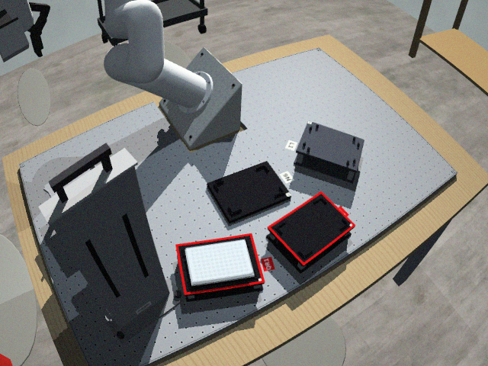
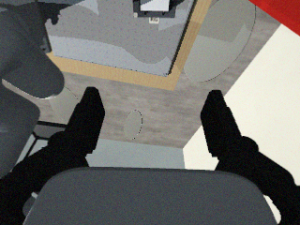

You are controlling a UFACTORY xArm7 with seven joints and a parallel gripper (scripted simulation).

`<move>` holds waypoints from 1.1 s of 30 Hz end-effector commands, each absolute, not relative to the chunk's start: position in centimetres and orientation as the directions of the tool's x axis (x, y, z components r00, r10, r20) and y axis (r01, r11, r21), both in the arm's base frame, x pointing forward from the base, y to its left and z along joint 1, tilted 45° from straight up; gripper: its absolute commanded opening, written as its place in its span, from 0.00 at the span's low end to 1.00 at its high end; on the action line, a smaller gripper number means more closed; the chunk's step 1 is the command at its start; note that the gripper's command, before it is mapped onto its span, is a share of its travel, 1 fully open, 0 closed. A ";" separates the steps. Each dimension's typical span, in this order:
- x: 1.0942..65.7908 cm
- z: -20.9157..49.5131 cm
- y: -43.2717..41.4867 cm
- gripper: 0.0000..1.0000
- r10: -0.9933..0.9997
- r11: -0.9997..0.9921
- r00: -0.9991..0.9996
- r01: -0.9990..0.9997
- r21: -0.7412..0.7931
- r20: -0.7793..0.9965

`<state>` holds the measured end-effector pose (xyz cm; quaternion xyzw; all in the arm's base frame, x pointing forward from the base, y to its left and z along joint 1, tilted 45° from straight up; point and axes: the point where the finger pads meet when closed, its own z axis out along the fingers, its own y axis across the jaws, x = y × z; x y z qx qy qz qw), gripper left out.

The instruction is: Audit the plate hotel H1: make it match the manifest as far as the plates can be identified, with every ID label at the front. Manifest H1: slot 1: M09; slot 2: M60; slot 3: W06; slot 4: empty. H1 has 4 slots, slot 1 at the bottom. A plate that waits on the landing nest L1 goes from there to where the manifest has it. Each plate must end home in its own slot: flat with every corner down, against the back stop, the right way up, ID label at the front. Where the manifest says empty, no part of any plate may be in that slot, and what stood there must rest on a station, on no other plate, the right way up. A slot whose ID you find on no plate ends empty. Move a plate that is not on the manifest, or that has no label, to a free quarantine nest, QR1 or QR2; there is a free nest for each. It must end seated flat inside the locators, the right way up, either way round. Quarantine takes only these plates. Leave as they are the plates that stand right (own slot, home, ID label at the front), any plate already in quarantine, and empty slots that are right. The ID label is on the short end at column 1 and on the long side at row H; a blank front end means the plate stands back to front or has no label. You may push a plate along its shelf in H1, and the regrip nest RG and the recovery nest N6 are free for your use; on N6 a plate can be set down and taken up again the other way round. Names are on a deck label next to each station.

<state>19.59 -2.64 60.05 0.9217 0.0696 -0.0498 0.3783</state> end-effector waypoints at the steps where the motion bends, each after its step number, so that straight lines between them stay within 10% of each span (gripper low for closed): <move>1: 19.6 59.7 -3.0 1.00 0.092 -0.702 0.985 0.166 0.693 -0.143; 33: 19.4 56.4 -6.3 1.00 0.092 -0.701 0.985 0.166 0.693 -0.143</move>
